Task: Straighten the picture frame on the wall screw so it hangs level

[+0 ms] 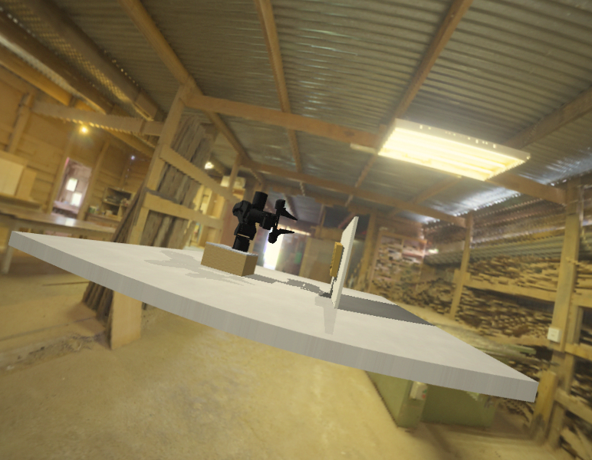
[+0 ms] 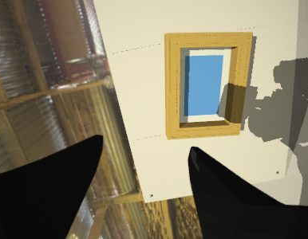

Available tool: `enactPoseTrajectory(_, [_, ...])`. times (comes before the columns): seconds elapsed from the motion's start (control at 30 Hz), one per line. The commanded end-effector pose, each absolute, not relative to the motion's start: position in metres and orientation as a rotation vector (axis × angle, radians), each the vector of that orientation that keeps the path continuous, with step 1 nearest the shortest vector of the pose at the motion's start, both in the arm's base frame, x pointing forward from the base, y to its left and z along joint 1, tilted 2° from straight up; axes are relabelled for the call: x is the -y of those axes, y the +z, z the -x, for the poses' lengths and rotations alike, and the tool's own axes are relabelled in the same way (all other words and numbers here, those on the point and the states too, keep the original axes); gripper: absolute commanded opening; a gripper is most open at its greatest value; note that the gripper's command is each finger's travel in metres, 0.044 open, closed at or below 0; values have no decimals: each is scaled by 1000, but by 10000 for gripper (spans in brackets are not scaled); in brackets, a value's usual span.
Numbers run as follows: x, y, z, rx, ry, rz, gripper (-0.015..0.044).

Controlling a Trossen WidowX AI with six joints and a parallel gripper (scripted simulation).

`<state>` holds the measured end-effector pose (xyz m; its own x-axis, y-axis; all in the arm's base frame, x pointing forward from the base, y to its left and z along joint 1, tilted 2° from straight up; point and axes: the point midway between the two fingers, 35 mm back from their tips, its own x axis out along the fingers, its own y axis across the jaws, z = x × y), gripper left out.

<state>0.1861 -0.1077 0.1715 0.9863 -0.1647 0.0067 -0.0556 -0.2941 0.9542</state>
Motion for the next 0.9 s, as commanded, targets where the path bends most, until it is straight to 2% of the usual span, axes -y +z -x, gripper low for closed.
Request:
enactPoseTrajectory(0.0, [109, 172, -188, 159, -106, -1865, 260])
enactPoseTrajectory(0.87, [110, 134, -265, 130, -55, -1714, 260])
